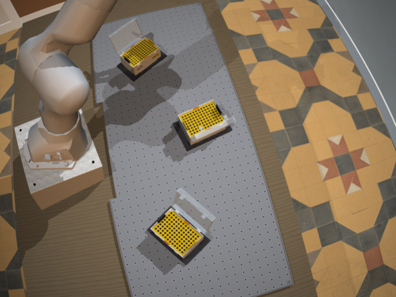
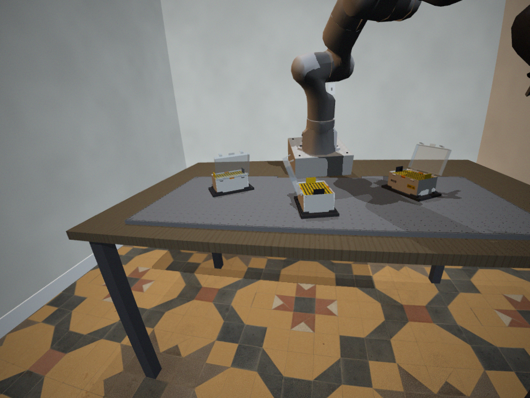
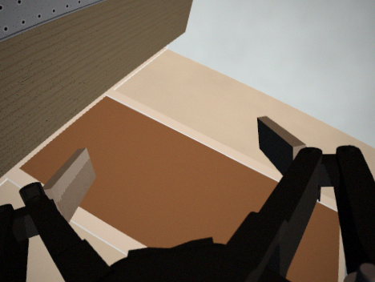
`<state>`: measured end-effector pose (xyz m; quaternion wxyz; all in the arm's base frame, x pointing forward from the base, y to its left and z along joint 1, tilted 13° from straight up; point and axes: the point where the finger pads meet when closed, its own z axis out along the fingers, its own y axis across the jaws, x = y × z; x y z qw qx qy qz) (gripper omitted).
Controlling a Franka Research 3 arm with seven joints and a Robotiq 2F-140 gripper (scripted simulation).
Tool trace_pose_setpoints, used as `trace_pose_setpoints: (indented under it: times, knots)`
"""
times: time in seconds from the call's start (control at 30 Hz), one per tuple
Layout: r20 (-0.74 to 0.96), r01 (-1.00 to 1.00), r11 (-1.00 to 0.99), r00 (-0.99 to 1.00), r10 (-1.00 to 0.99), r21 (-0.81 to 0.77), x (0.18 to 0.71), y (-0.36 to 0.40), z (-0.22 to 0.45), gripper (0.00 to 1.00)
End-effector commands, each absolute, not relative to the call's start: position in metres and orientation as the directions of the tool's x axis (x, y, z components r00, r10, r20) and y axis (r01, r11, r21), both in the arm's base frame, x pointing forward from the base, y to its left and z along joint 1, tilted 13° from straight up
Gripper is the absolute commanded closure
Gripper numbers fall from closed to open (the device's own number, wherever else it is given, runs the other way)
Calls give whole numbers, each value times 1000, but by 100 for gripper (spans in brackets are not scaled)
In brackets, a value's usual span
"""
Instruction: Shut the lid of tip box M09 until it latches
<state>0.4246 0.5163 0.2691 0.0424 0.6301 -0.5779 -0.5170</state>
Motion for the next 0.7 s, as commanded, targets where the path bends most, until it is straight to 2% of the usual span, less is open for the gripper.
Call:
trace_pose_setpoints:
  times: [0.0,0.53,0.67]
  knots:
    - [-603,-684,-329,-202,-772,651,425,516,269,0]
    - [-603,-684,-329,-202,-772,651,425,516,269,0]
    - [-625,-720,-332,-177,-760,609,427,501,282,0]
